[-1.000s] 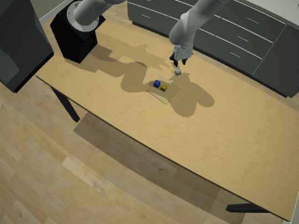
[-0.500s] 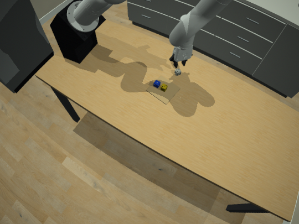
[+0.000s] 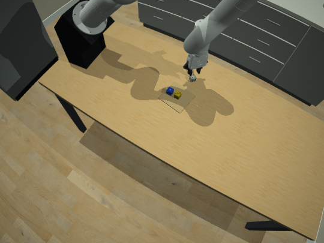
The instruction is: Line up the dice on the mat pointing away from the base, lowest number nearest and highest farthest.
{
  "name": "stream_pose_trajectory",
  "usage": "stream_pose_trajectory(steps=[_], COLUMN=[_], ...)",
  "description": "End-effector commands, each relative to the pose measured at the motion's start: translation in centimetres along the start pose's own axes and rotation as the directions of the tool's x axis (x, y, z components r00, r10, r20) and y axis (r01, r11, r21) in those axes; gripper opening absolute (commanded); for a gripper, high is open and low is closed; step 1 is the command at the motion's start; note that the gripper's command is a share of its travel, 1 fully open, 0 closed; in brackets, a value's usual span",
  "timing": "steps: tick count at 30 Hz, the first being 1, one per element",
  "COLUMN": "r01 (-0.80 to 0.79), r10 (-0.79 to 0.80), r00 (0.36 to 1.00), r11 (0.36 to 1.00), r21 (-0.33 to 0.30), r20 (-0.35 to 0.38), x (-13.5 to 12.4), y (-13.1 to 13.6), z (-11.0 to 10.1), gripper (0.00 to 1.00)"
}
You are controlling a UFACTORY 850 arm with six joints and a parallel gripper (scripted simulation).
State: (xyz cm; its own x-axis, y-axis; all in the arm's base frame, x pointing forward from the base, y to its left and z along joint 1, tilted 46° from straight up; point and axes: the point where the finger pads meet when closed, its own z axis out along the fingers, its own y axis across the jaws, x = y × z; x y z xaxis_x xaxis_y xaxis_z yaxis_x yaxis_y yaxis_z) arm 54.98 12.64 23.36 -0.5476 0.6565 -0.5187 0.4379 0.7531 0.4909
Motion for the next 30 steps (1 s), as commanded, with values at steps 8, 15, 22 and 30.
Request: stream_pose_trajectory(steps=[8,15,22,30], r01=[0.0,0.0,0.0,0.0], r10=[0.0,0.0,0.0,0.0], r00=[1.0,1.0,1.0,1.0], r11=[1.0,1.0,1.0,1.0], r21=[-0.001,-0.001,-0.001,-0.001], r20=[0.0,0.0,0.0,0.0], x=[0.0,0.0,0.0,0.0], y=[0.1,0.1,0.1,0.1], z=[1.5,1.9,2.1,2.1], gripper=[0.47,0.47,0.47,0.47])
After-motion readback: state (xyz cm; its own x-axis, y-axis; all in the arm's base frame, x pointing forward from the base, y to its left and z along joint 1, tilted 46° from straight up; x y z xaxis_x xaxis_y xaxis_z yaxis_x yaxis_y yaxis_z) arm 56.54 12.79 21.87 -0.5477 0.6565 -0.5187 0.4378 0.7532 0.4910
